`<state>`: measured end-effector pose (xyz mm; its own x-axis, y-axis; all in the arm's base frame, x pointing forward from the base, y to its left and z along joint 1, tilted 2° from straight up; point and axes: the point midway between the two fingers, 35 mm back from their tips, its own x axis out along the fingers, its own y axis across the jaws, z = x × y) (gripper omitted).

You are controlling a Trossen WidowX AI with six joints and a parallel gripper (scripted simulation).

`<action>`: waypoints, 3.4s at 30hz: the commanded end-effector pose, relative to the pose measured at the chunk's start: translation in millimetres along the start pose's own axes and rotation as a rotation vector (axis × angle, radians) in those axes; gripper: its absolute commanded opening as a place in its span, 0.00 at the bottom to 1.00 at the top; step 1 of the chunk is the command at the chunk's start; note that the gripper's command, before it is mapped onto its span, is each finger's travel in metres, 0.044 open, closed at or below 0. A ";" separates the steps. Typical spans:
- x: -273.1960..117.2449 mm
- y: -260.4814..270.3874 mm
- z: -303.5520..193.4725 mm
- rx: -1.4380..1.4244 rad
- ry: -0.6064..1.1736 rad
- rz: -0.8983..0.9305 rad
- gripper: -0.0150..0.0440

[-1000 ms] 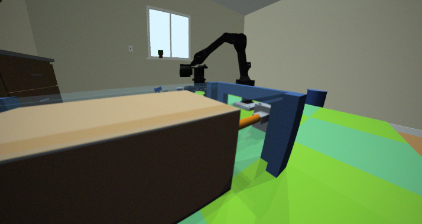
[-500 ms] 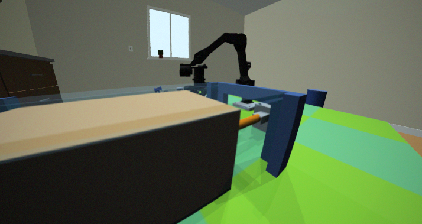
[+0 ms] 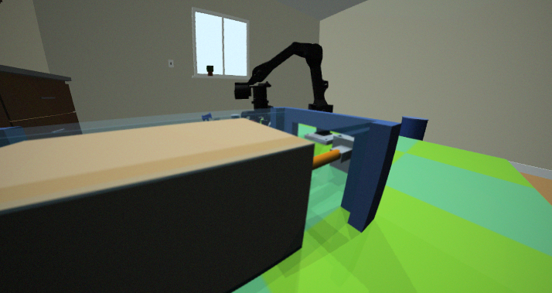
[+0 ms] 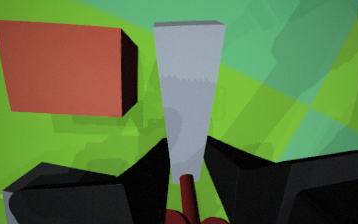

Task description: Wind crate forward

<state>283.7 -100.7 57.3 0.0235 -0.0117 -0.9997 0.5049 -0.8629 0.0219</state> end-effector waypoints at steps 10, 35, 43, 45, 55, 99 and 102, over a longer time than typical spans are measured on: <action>-110.4 0.0 0.2 0.004 -0.045 0.025 0.25; -119.0 -36.9 -42.0 -0.825 -0.013 0.061 0.25; -122.8 -56.1 -57.9 -1.180 -0.003 0.081 0.25; -118.1 -56.6 -61.6 -1.218 0.009 0.078 0.25; -122.1 -82.5 -81.0 -1.618 0.040 0.116 0.25; -146.0 -206.7 -131.4 -3.321 0.074 0.331 0.25; -145.1 -216.8 -130.3 -3.452 0.084 0.322 0.25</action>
<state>289.9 141.2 197.4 0.1507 0.1287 -0.9802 -0.6535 0.7570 -0.0010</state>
